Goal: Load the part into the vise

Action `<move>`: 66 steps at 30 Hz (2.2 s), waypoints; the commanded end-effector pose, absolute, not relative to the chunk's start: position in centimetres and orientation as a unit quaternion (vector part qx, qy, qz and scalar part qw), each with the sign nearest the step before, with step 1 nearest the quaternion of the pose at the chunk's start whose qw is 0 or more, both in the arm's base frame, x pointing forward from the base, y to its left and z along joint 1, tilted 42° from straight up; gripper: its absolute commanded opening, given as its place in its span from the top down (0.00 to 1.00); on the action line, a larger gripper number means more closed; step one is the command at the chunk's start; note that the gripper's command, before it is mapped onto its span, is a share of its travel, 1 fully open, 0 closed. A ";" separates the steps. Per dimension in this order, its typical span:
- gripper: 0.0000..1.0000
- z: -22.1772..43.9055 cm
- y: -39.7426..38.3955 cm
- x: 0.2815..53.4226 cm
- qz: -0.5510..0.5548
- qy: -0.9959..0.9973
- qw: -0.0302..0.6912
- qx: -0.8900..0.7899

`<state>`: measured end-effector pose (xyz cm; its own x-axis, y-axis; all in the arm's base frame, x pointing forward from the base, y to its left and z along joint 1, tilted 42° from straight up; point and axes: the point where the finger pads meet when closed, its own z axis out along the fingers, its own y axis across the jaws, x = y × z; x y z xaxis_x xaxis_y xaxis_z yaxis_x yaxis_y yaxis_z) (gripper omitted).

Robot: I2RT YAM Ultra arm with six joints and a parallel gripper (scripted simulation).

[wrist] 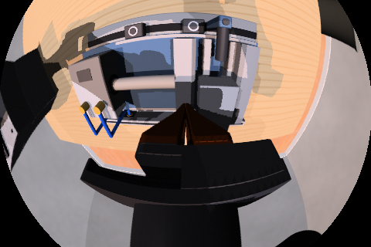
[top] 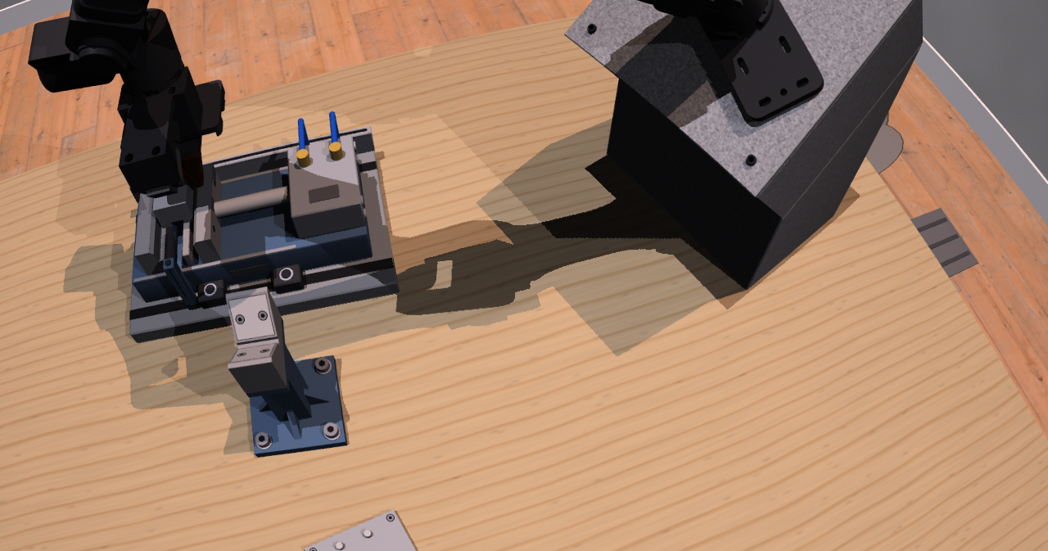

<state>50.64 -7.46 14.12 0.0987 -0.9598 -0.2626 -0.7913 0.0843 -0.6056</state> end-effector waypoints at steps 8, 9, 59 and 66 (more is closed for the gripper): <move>1.00 15.7 -7.8 51.1 -0.138 0.658 0.335 -0.661; 1.00 15.5 -7.8 51.2 -0.136 0.658 0.334 -0.661; 1.00 16.6 -8.0 52.4 -0.147 0.653 0.341 -0.660; 1.00 16.6 -8.0 52.5 -0.147 0.653 0.341 -0.660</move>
